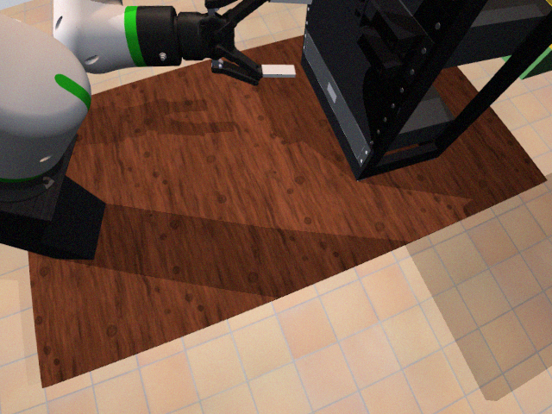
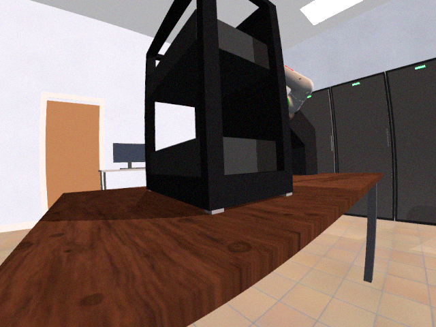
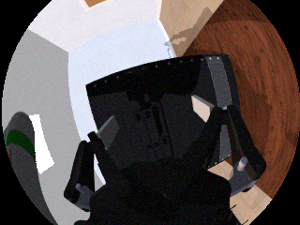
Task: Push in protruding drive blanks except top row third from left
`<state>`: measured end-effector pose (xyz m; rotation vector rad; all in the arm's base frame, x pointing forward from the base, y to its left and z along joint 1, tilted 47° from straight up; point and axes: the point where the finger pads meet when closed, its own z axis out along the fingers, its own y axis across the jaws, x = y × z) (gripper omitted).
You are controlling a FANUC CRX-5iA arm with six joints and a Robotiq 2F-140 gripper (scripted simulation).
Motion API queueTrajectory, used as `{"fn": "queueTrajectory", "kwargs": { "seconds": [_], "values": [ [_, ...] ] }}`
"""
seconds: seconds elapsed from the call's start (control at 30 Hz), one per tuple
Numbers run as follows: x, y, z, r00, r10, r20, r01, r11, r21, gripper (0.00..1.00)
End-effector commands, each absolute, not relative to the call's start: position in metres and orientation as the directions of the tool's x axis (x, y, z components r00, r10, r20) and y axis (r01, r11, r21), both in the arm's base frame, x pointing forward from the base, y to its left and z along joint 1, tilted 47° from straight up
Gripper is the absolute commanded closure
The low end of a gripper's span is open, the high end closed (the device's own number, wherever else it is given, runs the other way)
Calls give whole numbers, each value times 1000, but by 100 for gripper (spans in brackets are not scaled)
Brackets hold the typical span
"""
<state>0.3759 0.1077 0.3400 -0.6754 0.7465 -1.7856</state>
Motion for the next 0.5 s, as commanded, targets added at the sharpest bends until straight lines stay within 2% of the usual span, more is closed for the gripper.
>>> {"fn": "queueTrajectory", "kwargs": {
  "seconds": [0.0, 0.47],
  "values": [
    [375, 108, 342, -290, -951, 108, 606, -270, -748, 0],
    [373, 109, 348, -250, -957, 145, 631, -275, -725, 0]
  ]
}}
